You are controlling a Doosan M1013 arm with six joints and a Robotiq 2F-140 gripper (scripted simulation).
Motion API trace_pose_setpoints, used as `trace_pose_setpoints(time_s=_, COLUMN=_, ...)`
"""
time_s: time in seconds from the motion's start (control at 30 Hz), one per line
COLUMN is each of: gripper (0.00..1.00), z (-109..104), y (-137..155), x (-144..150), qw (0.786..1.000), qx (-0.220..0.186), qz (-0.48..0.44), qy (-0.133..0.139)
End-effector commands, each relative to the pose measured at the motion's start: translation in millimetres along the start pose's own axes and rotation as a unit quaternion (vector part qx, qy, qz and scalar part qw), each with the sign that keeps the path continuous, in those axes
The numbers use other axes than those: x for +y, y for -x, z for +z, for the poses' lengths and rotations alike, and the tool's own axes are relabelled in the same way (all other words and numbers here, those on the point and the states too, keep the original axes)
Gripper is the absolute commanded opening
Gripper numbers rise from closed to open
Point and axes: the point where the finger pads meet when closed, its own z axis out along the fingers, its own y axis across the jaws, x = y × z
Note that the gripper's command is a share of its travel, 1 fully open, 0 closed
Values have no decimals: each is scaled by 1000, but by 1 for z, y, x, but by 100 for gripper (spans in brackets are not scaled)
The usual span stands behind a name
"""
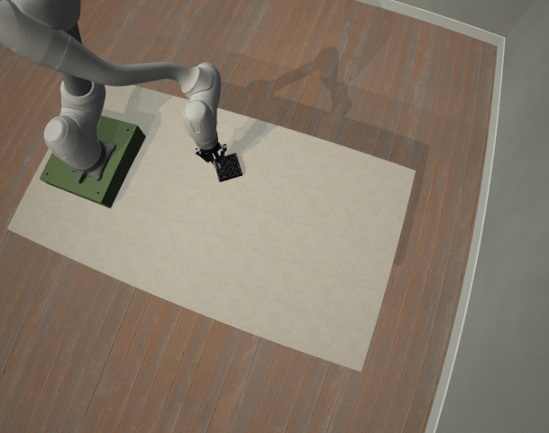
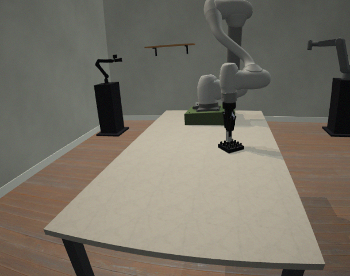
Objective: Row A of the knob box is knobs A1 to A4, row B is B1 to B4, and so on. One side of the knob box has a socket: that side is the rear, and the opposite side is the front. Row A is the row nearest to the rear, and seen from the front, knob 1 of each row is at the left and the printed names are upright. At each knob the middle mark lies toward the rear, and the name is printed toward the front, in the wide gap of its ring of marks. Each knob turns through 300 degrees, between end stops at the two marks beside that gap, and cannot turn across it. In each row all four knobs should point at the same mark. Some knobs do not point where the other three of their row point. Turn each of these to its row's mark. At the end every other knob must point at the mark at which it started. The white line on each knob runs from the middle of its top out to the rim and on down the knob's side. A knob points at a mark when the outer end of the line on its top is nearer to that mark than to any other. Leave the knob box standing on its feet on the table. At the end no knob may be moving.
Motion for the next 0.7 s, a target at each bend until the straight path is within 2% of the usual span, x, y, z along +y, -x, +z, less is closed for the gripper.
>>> trace_pose_setpoints(time_s=0.0, gripper=5, z=0, y=0, x=0, qw=1000, qx=1, qz=-24, qy=0)
trace_pose_setpoints(time_s=0.67, gripper=5, z=0, y=0, x=0, qw=997, qx=1, qz=-83, qy=0)
